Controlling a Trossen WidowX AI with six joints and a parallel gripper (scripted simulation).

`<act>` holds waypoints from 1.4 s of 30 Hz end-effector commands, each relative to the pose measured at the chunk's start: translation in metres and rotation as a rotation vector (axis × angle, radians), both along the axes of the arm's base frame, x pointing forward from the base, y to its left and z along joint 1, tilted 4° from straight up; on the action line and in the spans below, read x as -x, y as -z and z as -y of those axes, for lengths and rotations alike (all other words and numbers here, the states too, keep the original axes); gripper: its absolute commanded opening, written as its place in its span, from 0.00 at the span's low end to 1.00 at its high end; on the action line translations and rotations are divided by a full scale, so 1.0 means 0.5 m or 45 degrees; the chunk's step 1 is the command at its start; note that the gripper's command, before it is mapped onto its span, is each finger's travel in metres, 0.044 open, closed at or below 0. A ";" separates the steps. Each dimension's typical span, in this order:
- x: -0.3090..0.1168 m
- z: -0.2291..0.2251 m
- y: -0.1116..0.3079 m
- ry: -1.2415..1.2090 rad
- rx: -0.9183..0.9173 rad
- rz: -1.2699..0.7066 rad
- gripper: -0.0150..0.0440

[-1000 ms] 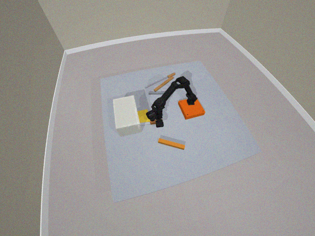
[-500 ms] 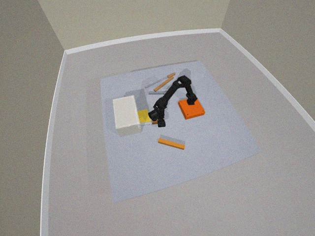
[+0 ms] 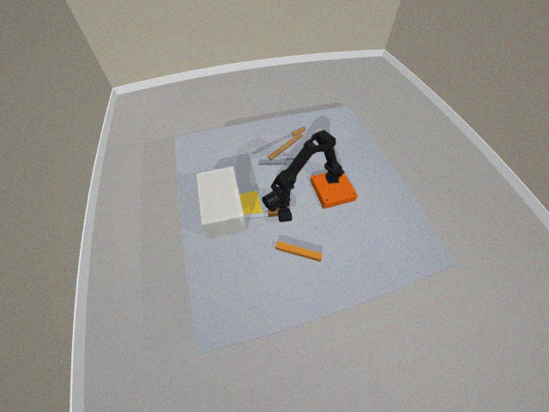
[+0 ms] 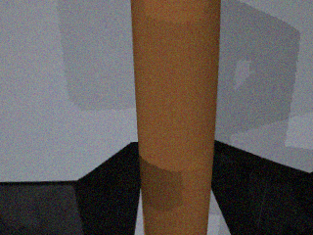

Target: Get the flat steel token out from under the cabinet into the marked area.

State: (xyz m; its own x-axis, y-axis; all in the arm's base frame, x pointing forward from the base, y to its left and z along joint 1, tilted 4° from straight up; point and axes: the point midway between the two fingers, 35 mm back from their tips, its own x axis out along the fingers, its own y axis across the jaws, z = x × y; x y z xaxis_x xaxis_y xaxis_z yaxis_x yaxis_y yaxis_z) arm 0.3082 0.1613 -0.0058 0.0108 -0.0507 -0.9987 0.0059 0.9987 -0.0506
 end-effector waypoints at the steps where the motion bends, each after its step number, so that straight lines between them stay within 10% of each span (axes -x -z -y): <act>1: 0.016 0.000 0.002 0.000 0.000 -0.006 0.25; 42: 0.119 -0.004 0.004 0.000 0.000 -0.011 0.25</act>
State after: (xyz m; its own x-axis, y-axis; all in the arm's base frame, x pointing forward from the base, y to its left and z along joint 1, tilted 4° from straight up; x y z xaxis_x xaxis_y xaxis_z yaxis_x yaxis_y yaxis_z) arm 0.2562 0.1638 -0.0070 0.0067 -0.0503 -0.9987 0.0055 0.9987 -0.0502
